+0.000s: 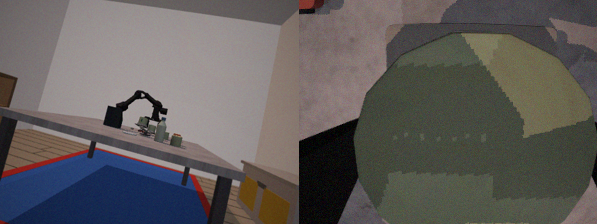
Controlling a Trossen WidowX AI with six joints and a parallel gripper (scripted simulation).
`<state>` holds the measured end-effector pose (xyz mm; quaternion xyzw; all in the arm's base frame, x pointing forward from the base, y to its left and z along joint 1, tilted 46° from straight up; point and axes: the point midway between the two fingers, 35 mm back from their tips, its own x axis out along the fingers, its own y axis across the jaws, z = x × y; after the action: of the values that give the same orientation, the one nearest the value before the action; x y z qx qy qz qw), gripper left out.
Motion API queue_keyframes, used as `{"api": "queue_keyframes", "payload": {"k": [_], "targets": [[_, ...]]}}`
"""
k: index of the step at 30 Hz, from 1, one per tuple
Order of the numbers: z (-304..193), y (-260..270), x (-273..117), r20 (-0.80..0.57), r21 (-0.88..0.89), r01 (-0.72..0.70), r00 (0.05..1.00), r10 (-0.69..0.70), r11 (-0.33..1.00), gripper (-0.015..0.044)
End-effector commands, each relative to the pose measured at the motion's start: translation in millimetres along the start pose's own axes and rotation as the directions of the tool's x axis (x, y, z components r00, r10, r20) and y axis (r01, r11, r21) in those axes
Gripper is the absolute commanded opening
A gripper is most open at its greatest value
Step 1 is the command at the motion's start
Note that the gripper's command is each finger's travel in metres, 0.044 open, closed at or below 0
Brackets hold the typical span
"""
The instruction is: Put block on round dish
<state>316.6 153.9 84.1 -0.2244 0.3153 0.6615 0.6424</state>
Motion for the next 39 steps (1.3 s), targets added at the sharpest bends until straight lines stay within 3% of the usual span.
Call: {"api": "queue_keyframes", "payload": {"k": [1, 8, 11, 18, 30, 39], "targets": [[-0.1, 1.0, 5.9, 0.001, 0.007, -0.003, 1.0, 0.003, 1.0, 0.044], [0.1, 1.9, 14.5, 0.003, 0.007, -0.003, 1.0, 0.003, 1.0, 0.044], [0.1, 1.9, 14.5, 0.003, 0.007, -0.003, 1.0, 0.003, 1.0, 0.0361], [0.1, 1.9, 14.5, 0.003, 0.007, -0.003, 1.0, 0.003, 1.0, 0.0315], [-0.2, -0.6, 4.3, -0.001, 0.007, -0.002, 1.0, 0.002, 1.0, 0.0], [-0.6, -2.8, -6.8, -0.004, 0.007, -0.001, 1.0, 0.001, 1.0, 0.0]]}}
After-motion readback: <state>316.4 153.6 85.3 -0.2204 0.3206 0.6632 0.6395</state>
